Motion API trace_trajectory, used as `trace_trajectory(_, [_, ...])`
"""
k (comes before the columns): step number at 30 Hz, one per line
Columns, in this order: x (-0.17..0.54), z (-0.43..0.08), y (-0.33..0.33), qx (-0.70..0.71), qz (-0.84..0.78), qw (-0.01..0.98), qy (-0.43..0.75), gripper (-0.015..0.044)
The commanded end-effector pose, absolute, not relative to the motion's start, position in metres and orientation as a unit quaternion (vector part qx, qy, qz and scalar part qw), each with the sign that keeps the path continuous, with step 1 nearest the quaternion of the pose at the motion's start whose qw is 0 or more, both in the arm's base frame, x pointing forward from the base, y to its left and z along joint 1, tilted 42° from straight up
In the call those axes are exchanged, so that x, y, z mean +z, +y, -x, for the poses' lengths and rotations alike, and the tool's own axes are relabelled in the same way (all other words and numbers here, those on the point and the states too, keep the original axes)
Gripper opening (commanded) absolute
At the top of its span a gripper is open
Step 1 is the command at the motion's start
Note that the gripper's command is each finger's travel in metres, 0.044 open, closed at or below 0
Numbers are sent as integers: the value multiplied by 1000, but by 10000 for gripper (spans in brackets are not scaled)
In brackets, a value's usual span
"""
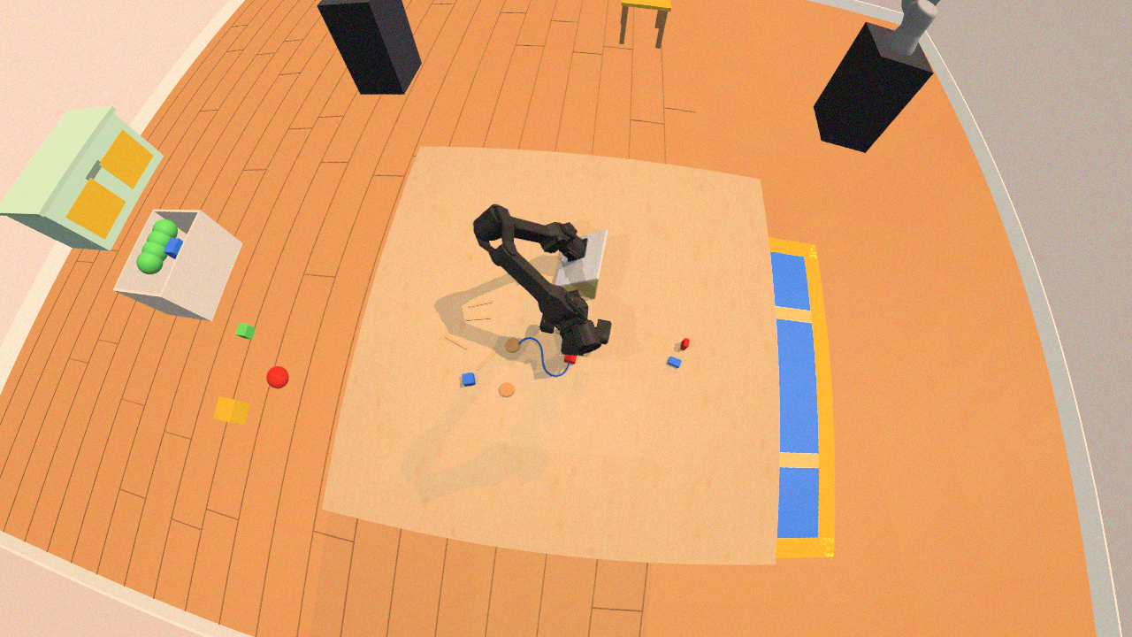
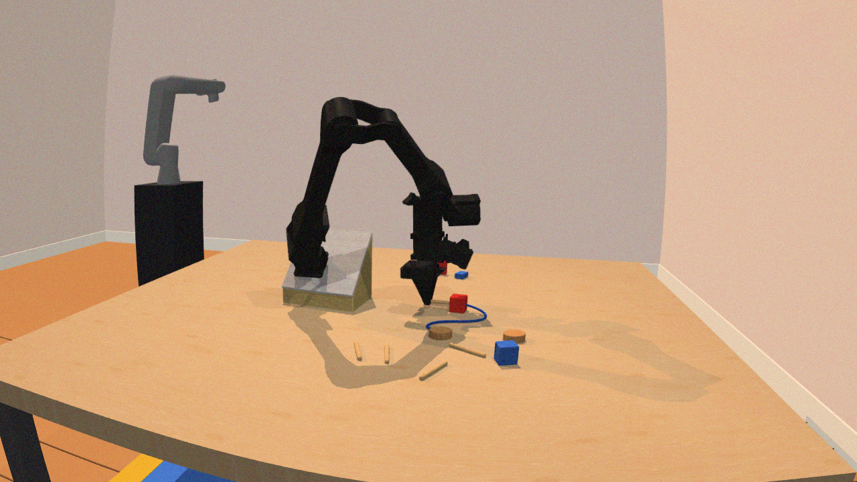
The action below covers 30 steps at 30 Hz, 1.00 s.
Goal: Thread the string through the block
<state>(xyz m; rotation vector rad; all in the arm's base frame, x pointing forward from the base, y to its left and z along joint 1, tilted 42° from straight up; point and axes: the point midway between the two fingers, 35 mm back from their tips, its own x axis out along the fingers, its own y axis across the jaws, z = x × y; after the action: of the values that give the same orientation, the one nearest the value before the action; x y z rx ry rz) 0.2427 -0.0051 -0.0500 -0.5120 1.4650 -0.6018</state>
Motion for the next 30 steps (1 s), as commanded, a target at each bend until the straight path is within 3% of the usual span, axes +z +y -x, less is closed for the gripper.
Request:
trace_trajectory(1, [-51, -237, -6, -268, 226, 671, 653, 0])
trace_trajectory(30, [-52, -207, -4, -269, 227, 670, 653, 0])
